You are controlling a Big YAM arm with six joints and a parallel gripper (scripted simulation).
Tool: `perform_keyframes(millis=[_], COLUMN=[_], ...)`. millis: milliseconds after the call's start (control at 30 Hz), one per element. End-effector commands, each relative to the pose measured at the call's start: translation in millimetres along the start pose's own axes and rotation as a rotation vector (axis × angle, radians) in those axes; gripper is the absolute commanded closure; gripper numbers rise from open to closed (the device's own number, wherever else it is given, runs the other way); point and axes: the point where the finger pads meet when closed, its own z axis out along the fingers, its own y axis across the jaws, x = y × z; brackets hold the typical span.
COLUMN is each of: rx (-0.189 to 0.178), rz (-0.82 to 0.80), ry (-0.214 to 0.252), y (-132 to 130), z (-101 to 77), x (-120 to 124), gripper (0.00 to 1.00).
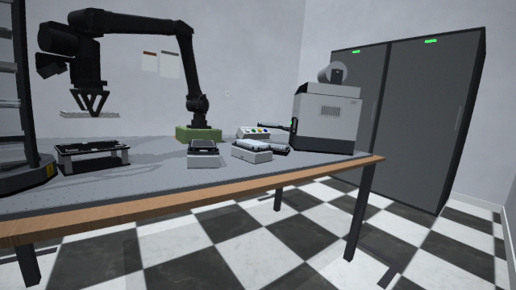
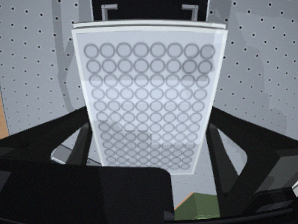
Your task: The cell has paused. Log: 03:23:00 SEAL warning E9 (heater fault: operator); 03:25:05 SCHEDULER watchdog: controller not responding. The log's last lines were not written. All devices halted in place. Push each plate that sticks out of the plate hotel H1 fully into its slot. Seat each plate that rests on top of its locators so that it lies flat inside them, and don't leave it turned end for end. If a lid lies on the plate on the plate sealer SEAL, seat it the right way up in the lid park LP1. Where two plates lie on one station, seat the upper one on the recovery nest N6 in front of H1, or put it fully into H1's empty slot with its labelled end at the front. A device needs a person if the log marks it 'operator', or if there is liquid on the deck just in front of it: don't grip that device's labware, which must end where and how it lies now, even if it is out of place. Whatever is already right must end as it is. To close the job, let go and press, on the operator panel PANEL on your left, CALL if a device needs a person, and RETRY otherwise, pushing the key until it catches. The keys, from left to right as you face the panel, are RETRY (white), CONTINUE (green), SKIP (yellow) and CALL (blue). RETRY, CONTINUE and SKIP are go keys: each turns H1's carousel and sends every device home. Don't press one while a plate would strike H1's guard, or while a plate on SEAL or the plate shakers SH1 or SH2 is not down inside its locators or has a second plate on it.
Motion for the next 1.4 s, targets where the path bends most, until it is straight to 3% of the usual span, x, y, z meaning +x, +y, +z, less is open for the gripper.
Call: perform_keyframes(millis=[0, 1367], rx=[0.002, 0.000], rz=[0.002, 0.002], ry=[-0.003, -0.008], y=[-7, -6], z=[12.7, 45.0], x=[-6, -6], gripper=[0.16, 0.16])
